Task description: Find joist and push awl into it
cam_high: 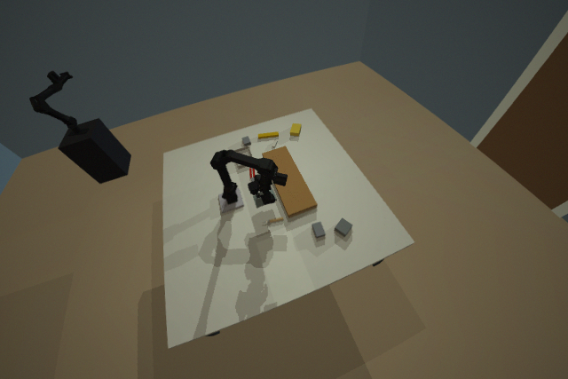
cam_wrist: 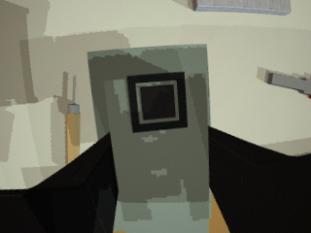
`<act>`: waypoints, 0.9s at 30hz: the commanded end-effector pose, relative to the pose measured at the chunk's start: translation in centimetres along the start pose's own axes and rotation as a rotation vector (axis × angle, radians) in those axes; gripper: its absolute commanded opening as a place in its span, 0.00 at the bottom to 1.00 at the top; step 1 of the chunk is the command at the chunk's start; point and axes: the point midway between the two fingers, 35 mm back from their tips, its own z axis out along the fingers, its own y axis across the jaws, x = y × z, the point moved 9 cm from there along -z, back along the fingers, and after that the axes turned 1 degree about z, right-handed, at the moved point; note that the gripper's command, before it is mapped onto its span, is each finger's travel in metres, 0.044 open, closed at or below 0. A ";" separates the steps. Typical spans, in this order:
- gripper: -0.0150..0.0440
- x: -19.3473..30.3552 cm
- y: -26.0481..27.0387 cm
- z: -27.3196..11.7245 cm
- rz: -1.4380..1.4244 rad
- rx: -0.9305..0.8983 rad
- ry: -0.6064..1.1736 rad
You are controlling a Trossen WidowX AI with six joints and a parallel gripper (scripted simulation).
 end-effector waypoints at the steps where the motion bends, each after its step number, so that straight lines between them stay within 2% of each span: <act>1: 0.25 -0.1 0.0 -0.4 -0.035 0.004 0.003; 27: 0.25 3.3 1.6 -1.8 -0.905 -0.070 0.153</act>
